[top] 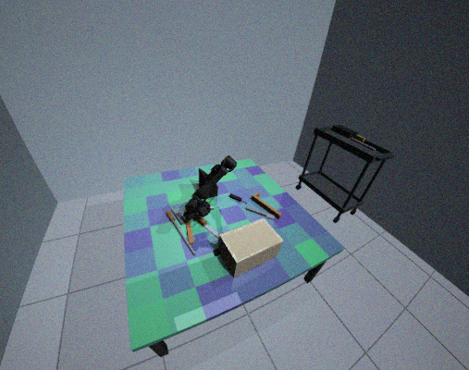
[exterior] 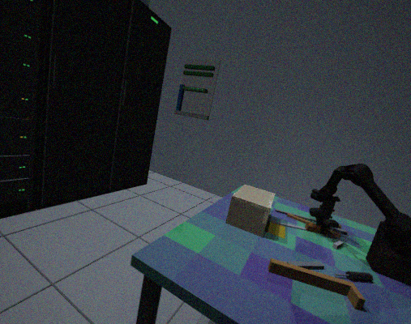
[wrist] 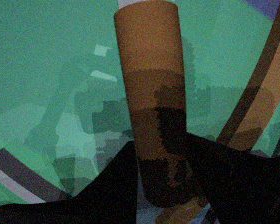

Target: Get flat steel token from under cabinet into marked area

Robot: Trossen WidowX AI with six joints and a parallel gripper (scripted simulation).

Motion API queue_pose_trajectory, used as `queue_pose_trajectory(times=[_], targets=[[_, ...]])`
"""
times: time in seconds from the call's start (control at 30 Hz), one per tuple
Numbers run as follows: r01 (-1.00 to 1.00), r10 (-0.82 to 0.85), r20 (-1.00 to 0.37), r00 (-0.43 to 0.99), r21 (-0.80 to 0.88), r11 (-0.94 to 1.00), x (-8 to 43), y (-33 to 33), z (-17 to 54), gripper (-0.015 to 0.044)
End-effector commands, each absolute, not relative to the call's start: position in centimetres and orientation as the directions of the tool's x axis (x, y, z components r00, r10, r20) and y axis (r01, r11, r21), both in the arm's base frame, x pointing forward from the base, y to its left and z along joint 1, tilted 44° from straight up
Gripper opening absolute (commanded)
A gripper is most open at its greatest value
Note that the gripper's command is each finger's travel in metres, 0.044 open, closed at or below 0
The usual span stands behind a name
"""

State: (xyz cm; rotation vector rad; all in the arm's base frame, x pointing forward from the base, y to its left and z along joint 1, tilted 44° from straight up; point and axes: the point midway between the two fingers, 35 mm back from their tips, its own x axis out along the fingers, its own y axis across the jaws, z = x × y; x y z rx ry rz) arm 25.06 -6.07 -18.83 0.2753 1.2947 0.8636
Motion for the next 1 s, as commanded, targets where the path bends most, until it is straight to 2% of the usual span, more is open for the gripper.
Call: queue_pose_trajectory(times=[0.0, 0.03, 0.13, 0.63, 0.8, 0.97], targets=[[-0.402, 0.691, -0.723, 0.021, 0.626, 0.668, 25.06, -6.07, -18.83, 0.0200], [-0.402, 0.691, -0.723, 0.021, 0.626, 0.668, 25.06, -6.07, -18.83, 0.0200], [-0.402, 0.689, -0.724, 0.026, 0.624, 0.670, 25.03, -6.06, -18.85, 0.0270], [-0.402, 0.689, -0.724, 0.026, 0.624, 0.670, 24.95, -5.76, -19.14, 0.0270], [-0.406, 0.687, -0.726, 0.024, 0.621, 0.670, 24.94, -5.94, -19.00, 0.0139], [-0.406, 0.687, -0.726, 0.024, 0.621, 0.670, 24.94, -5.94, -19.00, 0.0105]])
